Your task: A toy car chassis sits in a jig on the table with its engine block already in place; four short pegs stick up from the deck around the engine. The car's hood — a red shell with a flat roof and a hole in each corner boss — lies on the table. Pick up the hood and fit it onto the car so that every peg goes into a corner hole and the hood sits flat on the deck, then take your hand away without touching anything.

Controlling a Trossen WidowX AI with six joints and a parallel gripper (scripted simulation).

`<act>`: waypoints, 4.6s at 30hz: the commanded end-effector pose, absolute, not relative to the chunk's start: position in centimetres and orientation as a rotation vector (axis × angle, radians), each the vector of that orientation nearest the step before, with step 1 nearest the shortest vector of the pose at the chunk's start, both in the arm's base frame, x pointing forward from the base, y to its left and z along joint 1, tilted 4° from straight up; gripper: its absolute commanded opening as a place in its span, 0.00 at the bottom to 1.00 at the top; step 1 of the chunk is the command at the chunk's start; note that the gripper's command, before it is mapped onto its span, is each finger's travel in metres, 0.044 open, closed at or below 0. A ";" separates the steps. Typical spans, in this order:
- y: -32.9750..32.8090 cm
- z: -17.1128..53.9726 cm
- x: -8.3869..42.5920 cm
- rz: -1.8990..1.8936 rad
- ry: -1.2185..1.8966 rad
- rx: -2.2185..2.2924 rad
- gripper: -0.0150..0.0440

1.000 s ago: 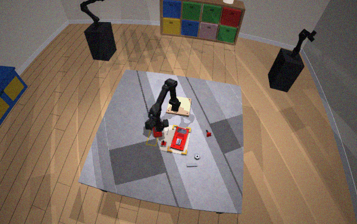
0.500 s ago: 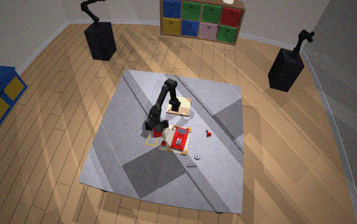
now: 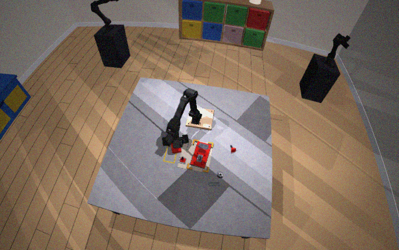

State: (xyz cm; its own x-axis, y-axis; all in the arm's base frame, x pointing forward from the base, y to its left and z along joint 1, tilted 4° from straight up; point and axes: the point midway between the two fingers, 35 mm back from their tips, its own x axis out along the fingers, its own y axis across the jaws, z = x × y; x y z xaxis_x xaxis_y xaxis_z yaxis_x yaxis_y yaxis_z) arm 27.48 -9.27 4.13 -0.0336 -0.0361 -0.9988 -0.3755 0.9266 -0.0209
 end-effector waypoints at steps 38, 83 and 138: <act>-9.3 2.4 27.4 0.280 1.590 -0.326 0.91; -9.1 10.8 27.7 0.281 1.590 -0.326 0.25; 8.8 11.5 34.1 -0.068 1.620 -0.023 0.25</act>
State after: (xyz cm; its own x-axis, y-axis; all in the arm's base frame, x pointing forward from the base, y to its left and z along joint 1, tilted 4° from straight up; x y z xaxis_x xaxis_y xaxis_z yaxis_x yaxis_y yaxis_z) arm 33.83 7.19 11.32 -0.0557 -0.0566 -0.9968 -0.0094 0.9984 -0.0562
